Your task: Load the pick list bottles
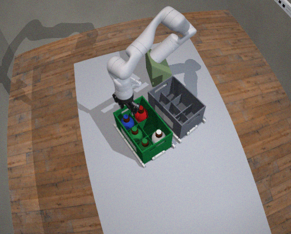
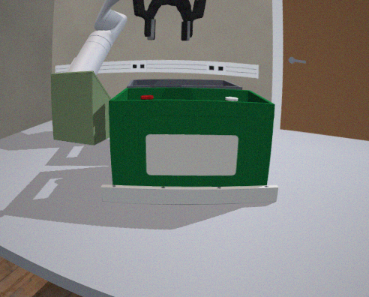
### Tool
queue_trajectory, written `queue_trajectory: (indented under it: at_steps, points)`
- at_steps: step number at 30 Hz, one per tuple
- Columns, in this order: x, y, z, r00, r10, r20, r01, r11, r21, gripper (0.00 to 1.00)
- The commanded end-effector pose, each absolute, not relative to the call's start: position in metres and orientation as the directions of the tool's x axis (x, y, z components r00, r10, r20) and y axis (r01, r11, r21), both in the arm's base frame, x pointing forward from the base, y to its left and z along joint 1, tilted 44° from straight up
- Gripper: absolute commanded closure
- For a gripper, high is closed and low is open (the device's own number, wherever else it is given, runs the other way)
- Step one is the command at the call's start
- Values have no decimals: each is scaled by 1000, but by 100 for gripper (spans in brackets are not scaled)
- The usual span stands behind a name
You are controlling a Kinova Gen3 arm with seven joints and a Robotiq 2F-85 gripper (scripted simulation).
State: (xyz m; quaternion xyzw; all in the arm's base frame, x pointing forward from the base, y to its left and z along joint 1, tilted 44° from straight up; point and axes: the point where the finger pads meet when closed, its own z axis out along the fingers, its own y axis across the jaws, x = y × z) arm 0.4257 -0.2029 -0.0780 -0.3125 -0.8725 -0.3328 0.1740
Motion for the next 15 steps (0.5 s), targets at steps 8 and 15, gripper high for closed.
queue_trajectory:
  at_steps: [8,15]
  points:
    - [389,-188,-115,-935,198,295,346,700,624,33]
    - [380,-184,-124,-941,185,284,328,704,630,33]
